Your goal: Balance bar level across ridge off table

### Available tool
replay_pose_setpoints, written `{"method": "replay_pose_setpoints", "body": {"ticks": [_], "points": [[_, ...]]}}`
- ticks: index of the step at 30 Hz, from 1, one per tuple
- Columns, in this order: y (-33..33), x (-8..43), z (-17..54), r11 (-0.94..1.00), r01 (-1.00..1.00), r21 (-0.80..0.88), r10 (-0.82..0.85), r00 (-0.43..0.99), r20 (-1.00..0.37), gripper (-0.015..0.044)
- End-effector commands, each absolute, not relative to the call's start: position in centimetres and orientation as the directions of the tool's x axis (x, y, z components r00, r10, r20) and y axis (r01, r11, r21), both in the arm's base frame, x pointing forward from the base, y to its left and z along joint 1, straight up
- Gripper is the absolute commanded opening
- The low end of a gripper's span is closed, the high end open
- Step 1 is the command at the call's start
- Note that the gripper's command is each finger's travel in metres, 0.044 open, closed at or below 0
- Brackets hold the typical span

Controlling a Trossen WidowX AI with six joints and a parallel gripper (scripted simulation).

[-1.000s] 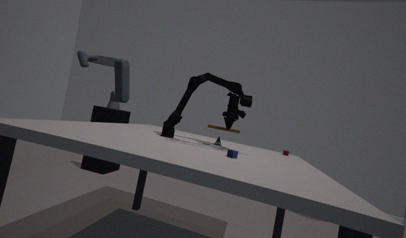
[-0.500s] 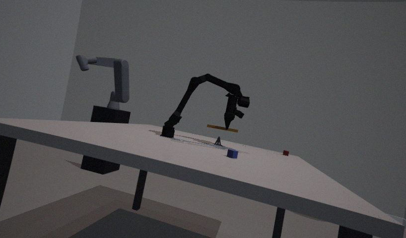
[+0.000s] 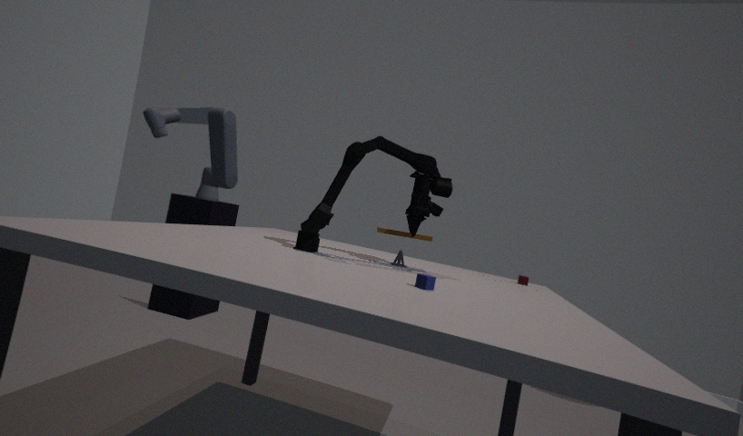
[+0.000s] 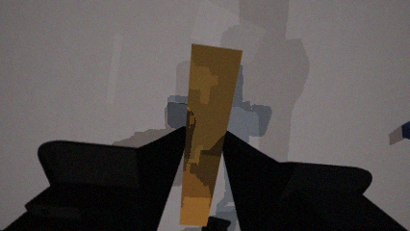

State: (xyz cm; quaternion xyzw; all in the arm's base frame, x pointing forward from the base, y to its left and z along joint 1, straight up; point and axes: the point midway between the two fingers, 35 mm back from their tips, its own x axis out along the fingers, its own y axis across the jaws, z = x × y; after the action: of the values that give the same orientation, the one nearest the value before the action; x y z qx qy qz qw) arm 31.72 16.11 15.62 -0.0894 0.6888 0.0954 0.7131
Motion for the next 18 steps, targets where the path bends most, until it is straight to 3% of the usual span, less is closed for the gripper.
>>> {"method": "replay_pose_setpoints", "body": {"ticks": [1, 18], "points": [[16.4, 31.7, 15.2, 0.964, -0.267, 0.007, 0.016, 0.031, -0.999, 0.0000], [16.5, 31.7, 12.4, 0.964, -0.267, 0.007, 0.016, 0.031, -0.999, 0.0000]]}}
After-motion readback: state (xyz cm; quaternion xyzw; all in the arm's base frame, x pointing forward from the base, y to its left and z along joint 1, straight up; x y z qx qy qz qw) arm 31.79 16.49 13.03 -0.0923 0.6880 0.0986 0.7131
